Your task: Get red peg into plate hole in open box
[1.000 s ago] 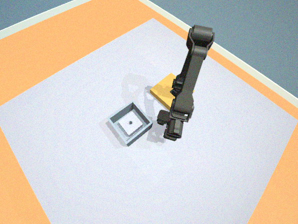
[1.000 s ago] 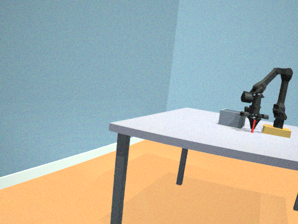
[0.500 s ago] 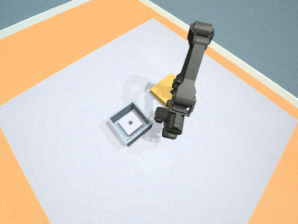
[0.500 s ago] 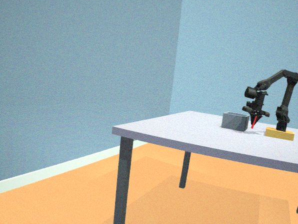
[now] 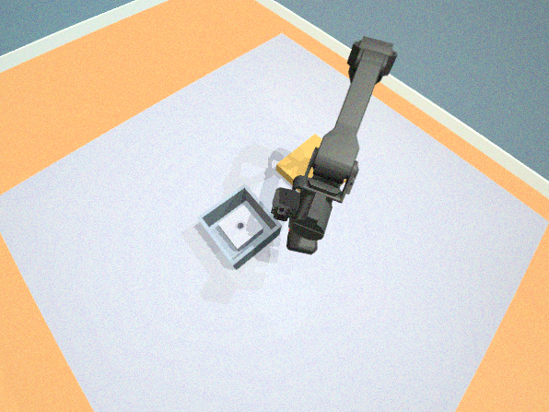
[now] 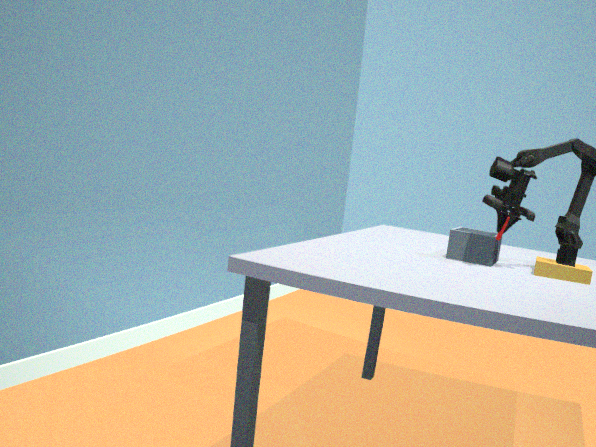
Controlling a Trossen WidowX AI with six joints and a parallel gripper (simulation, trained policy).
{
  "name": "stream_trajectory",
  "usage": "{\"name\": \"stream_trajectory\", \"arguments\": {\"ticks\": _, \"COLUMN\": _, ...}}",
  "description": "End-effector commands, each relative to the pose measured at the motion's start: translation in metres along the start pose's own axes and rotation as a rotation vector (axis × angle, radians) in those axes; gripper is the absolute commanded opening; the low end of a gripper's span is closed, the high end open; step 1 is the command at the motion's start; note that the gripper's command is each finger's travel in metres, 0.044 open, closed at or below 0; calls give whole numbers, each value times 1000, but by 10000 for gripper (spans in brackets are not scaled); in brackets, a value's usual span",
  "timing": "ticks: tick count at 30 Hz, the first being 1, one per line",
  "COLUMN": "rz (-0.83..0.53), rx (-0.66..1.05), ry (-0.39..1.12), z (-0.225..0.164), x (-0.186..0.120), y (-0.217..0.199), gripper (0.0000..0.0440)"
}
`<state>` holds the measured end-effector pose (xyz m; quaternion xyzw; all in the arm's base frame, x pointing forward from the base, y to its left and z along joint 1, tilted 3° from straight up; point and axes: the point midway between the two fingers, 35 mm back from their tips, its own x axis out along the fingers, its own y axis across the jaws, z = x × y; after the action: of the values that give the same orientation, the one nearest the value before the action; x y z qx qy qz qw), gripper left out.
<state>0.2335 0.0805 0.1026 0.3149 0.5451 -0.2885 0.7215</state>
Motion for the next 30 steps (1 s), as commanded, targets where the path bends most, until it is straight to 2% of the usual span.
{"name": "stream_trajectory", "arguments": {"ticks": 1, "rz": 28, "rx": 1, "ry": -39, "z": 20, "x": -14, "y": 7, "gripper": 0}}
{"name": "stream_trajectory", "arguments": {"ticks": 12, "rz": 18, "rx": 45, "ry": -73, "z": 65, "x": -15, "y": 6, "gripper": 0}}
{"name": "stream_trajectory", "arguments": {"ticks": 30, "rz": 11, "rx": 142, "ry": -78, "z": 120, "x": 13, "y": 1, "gripper": 7}}
